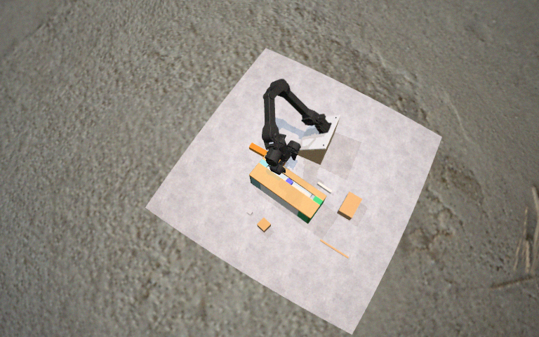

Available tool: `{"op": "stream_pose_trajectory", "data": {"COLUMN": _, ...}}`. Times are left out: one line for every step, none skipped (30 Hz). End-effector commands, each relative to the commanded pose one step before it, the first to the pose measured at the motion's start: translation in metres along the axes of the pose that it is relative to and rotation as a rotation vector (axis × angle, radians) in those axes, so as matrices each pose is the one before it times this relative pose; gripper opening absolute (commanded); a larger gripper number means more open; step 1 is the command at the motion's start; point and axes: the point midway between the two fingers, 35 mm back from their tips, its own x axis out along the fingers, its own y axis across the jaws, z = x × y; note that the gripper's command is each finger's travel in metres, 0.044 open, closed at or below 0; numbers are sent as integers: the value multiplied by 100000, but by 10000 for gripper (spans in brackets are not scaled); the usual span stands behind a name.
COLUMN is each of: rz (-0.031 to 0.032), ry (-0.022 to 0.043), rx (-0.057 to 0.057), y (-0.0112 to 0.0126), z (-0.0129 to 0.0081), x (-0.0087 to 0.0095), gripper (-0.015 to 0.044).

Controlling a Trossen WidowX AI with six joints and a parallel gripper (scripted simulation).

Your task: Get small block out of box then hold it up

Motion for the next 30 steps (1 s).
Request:
{"op": "stream_pose_trajectory", "data": {"rz": 148, "ry": 594, "rx": 1735, "y": -28, "z": -19, "x": 52, "gripper": 400}}
{"op": "stream_pose_trajectory", "data": {"rz": -3, "ry": 8, "rx": 2, "y": 15, "z": 21, "x": 77, "gripper": 400}}
{"op": "stream_pose_trajectory", "data": {"rz": -3, "ry": 11, "rx": 2, "y": 19, "z": 28, "x": 101, "gripper": 400}}
{"op": "stream_pose_trajectory", "data": {"rz": -4, "ry": 12, "rx": 2, "y": 19, "z": 34, "x": 126, "gripper": 400}}
{"op": "stream_pose_trajectory", "data": {"rz": -4, "ry": 14, "rx": 3, "y": 21, "z": 40, "x": 147, "gripper": 400}}
{"op": "stream_pose_trajectory", "data": {"rz": -4, "ry": 13, "rx": 3, "y": 21, "z": 43, "x": 156, "gripper": 400}}
{"op": "stream_pose_trajectory", "data": {"rz": -4, "ry": 13, "rx": 3, "y": 21, "z": 44, "x": 157, "gripper": 400}}
{"op": "stream_pose_trajectory", "data": {"rz": -3, "ry": 12, "rx": 2, "y": 20, "z": 45, "x": 157, "gripper": 400}}
{"op": "stream_pose_trajectory", "data": {"rz": -3, "ry": 11, "rx": 2, "y": 19, "z": 45, "x": 157, "gripper": 400}}
{"op": "stream_pose_trajectory", "data": {"rz": -2, "ry": 10, "rx": 2, "y": 18, "z": 46, "x": 157, "gripper": 400}}
{"op": "stream_pose_trajectory", "data": {"rz": -2, "ry": 9, "rx": 2, "y": 17, "z": 46, "x": 157, "gripper": 400}}
{"op": "stream_pose_trajectory", "data": {"rz": -2, "ry": 8, "rx": 2, "y": 16, "z": 47, "x": 157, "gripper": 400}}
{"op": "stream_pose_trajectory", "data": {"rz": -1, "ry": 7, "rx": 2, "y": 15, "z": 48, "x": 157, "gripper": 400}}
{"op": "stream_pose_trajectory", "data": {"rz": -1, "ry": 6, "rx": 2, "y": 14, "z": 48, "x": 156, "gripper": 400}}
{"op": "stream_pose_trajectory", "data": {"rz": 0, "ry": 5, "rx": 2, "y": 13, "z": 49, "x": 156, "gripper": 400}}
{"op": "stream_pose_trajectory", "data": {"rz": 0, "ry": 4, "rx": 2, "y": 12, "z": 49, "x": 156, "gripper": 400}}
{"op": "stream_pose_trajectory", "data": {"rz": 0, "ry": 3, "rx": 1, "y": 11, "z": 50, "x": 156, "gripper": 400}}
{"op": "stream_pose_trajectory", "data": {"rz": 1, "ry": 2, "rx": 1, "y": 10, "z": 50, "x": 156, "gripper": 400}}
{"op": "stream_pose_trajectory", "data": {"rz": 1, "ry": 1, "rx": 1, "y": 9, "z": 51, "x": 156, "gripper": 400}}
{"op": "stream_pose_trajectory", "data": {"rz": 1, "ry": 1, "rx": 1, "y": 9, "z": 59, "x": 152, "gripper": 400}}
{"op": "stream_pose_trajectory", "data": {"rz": 1, "ry": 0, "rx": 1, "y": 9, "z": 59, "x": 152, "gripper": 400}}
{"op": "stream_pose_trajectory", "data": {"rz": 1, "ry": -1, "rx": 1, "y": 8, "z": 60, "x": 152, "gripper": 400}}
{"op": "stream_pose_trajectory", "data": {"rz": 2, "ry": -2, "rx": 1, "y": 7, "z": 60, "x": 152, "gripper": 400}}
{"op": "stream_pose_trajectory", "data": {"rz": 2, "ry": -3, "rx": 1, "y": 6, "z": 61, "x": 152, "gripper": 400}}
{"op": "stream_pose_trajectory", "data": {"rz": 2, "ry": -4, "rx": 0, "y": 5, "z": 61, "x": 151, "gripper": 400}}
{"op": "stream_pose_trajectory", "data": {"rz": 3, "ry": -5, "rx": 0, "y": 4, "z": 62, "x": 151, "gripper": 400}}
{"op": "stream_pose_trajectory", "data": {"rz": 3, "ry": -6, "rx": 0, "y": 3, "z": 62, "x": 151, "gripper": 400}}
{"op": "stream_pose_trajectory", "data": {"rz": 3, "ry": -7, "rx": 0, "y": 2, "z": 63, "x": 151, "gripper": 400}}
{"op": "stream_pose_trajectory", "data": {"rz": 4, "ry": -9, "rx": 0, "y": 1, "z": 63, "x": 151, "gripper": 400}}
{"op": "stream_pose_trajectory", "data": {"rz": 4, "ry": -10, "rx": 0, "y": 0, "z": 63, "x": 150, "gripper": 400}}
